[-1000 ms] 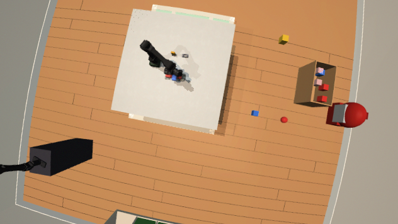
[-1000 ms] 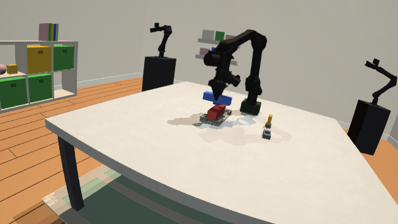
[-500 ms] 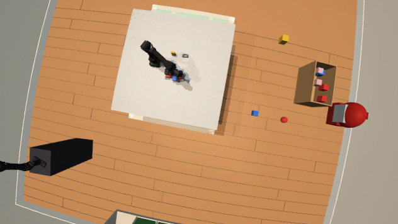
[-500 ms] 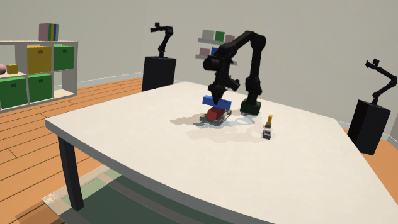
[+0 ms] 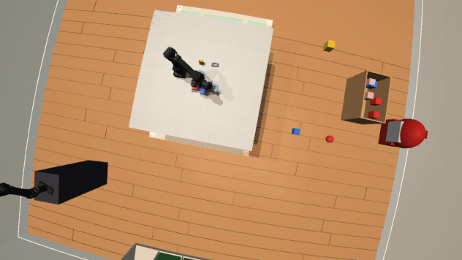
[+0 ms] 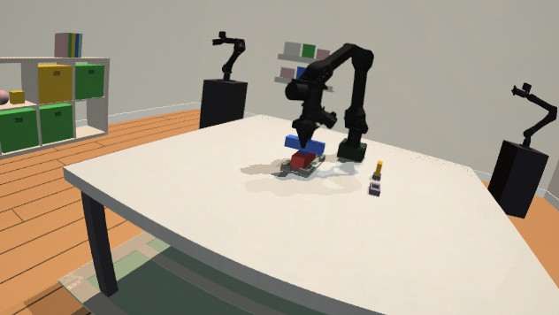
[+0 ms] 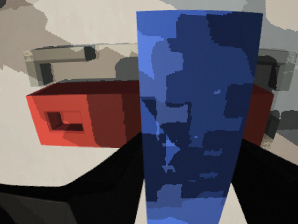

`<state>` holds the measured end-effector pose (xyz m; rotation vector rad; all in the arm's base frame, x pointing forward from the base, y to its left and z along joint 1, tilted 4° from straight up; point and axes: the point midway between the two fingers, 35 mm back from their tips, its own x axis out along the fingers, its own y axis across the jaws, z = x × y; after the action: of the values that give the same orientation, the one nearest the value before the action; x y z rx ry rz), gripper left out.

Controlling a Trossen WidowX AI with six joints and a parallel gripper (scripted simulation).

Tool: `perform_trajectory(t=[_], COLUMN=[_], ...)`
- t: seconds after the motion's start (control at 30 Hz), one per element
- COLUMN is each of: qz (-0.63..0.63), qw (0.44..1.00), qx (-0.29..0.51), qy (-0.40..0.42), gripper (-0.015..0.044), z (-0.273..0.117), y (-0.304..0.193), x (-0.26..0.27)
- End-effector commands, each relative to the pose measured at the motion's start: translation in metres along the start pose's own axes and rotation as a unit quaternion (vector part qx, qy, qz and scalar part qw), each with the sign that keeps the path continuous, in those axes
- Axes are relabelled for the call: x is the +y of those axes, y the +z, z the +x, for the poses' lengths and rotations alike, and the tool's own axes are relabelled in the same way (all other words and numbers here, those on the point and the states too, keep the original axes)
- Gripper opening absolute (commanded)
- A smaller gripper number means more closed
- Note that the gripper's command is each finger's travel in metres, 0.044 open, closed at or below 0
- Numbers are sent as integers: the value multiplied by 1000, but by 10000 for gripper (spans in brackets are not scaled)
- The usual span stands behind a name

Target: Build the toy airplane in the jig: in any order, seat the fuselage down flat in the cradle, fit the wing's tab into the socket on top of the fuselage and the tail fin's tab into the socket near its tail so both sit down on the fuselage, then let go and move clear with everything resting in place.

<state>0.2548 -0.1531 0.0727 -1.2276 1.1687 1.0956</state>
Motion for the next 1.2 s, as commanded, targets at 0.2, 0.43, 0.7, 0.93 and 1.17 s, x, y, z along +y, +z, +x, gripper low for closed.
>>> perform_trajectory(t=[0.2,0.43,0.7,0.93,1.17], qz=[0,0,0,0,1], qw=[1000,1000,1000,1000,1000], qx=[0,0,0,0,-1], qy=[0,0,0,0,0], gripper=[109,293,440,440,440], z=[0,0,0,-20,-84], y=[0,0,0,-1,0], x=[0,0,0,-2,0])
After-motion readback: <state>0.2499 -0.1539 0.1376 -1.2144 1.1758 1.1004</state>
